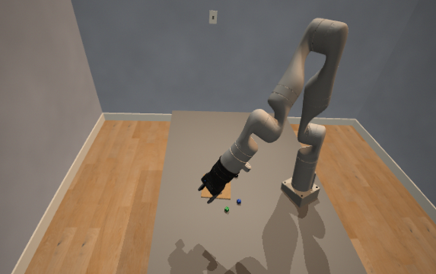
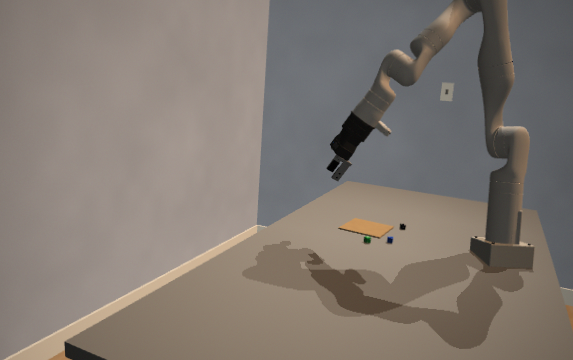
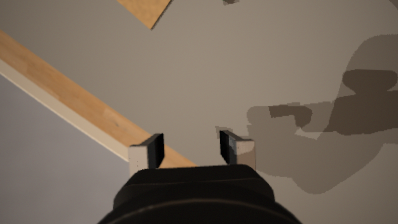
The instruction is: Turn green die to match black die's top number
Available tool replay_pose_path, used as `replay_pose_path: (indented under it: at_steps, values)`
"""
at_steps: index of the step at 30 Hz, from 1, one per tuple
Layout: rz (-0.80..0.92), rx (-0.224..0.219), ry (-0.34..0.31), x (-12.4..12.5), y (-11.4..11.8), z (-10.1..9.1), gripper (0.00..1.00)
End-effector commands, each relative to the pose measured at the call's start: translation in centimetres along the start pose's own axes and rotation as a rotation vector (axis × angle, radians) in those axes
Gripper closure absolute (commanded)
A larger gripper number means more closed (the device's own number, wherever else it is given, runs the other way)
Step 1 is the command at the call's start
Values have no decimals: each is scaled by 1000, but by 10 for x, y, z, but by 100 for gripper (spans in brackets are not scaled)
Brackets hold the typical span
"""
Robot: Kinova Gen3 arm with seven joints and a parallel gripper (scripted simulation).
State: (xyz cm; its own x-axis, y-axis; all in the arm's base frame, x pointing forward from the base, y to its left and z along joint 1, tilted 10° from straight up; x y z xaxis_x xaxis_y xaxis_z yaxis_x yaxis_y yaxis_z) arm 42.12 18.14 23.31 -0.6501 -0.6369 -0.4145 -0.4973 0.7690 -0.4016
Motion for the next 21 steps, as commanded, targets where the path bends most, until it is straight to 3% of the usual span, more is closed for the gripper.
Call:
replay_pose_path:
  at_steps: [1, 21]
  values:
    - [0, 0, -2, -1, 0, 0, 0]
    - [7, 3, 5, 2, -3, 0, 0]
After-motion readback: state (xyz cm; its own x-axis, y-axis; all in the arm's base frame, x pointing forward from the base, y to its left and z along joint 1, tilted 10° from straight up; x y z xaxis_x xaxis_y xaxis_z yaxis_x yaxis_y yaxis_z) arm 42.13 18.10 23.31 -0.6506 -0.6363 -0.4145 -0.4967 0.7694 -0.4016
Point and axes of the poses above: the point where the finger pads meet when closed, its own z axis out along the fingers, its own y axis across the jaws, x = y × z, the point moved 7 cm from there along -z, back along the fingers, and after that the axes turned 2 degrees about z, right-handed, at the moved point
